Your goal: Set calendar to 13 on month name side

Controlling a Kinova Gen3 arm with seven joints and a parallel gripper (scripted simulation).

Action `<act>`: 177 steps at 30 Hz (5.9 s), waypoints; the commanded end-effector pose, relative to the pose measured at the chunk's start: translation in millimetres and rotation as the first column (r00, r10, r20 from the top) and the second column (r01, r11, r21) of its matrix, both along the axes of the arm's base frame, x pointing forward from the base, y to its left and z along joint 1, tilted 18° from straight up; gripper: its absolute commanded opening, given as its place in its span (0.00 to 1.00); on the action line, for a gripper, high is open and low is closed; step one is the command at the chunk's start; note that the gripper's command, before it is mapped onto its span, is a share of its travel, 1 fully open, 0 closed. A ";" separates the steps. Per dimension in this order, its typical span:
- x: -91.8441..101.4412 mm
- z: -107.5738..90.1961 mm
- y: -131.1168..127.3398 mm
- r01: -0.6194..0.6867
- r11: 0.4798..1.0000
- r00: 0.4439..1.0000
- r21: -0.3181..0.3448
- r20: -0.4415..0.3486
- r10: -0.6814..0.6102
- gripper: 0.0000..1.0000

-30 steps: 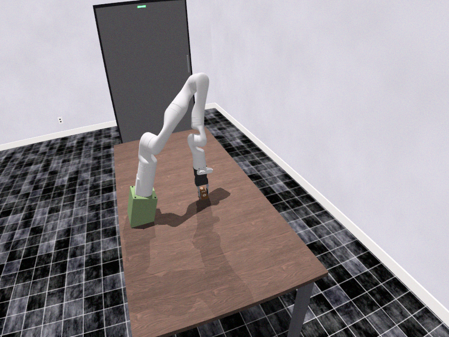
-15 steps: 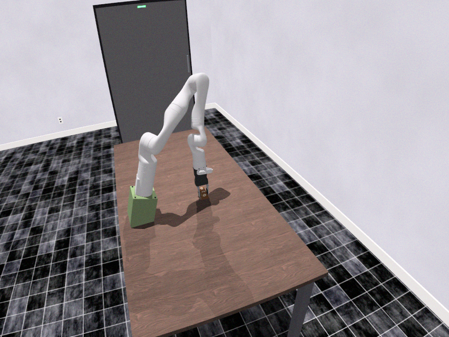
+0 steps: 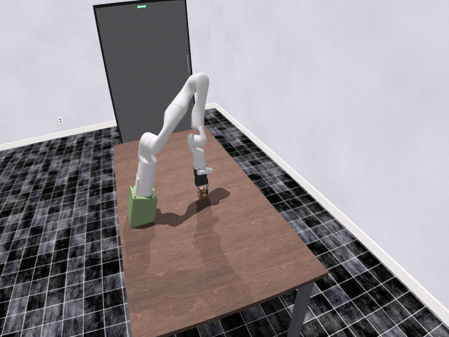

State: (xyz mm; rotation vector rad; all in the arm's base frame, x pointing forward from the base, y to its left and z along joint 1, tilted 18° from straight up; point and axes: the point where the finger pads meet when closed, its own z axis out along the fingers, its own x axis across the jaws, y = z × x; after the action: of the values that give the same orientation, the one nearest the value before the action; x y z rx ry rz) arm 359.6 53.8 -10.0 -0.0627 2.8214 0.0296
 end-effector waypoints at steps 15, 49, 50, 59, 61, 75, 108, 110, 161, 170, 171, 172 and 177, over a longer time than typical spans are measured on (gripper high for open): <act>0.1 0.4 0.1 0.000 1.000 1.000 0.001 0.001 0.000 0.60; -5.8 18.4 -0.4 0.000 1.000 1.000 0.001 0.001 0.000 0.60; -7.1 22.1 -0.5 0.000 1.000 1.000 0.000 0.001 0.000 0.60; -19.8 60.7 -1.7 0.000 1.000 1.000 0.000 0.001 0.000 0.60; -22.4 68.6 -1.9 0.000 1.000 1.000 0.000 0.001 0.000 0.60; -31.0 94.6 -2.7 0.000 1.000 1.000 0.000 0.001 0.000 0.60; -30.7 87.8 -46.9 0.462 0.879 0.887 0.122 -0.060 -0.458 0.60; -31.1 86.0 -57.8 0.573 0.806 0.819 0.151 -0.084 -0.567 0.60; -28.9 81.2 -144.7 0.916 -0.302 -0.175 0.265 -0.414 -0.893 0.60; -24.7 68.2 -144.4 0.916 -0.302 -0.175 0.265 -0.414 -0.893 0.60; -23.6 65.0 -144.3 0.916 -0.302 -0.175 0.265 -0.414 -0.893 0.60; -22.5 61.4 -144.2 0.916 -0.302 -0.175 0.265 -0.414 -0.893 0.60; -15.5 40.2 -143.7 0.916 -0.302 -0.175 0.265 -0.414 -0.893 0.60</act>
State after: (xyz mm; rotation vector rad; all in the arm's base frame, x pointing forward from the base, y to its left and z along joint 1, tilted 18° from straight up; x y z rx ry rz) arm 347.2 -95.1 46.3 2.3168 1.7691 0.4146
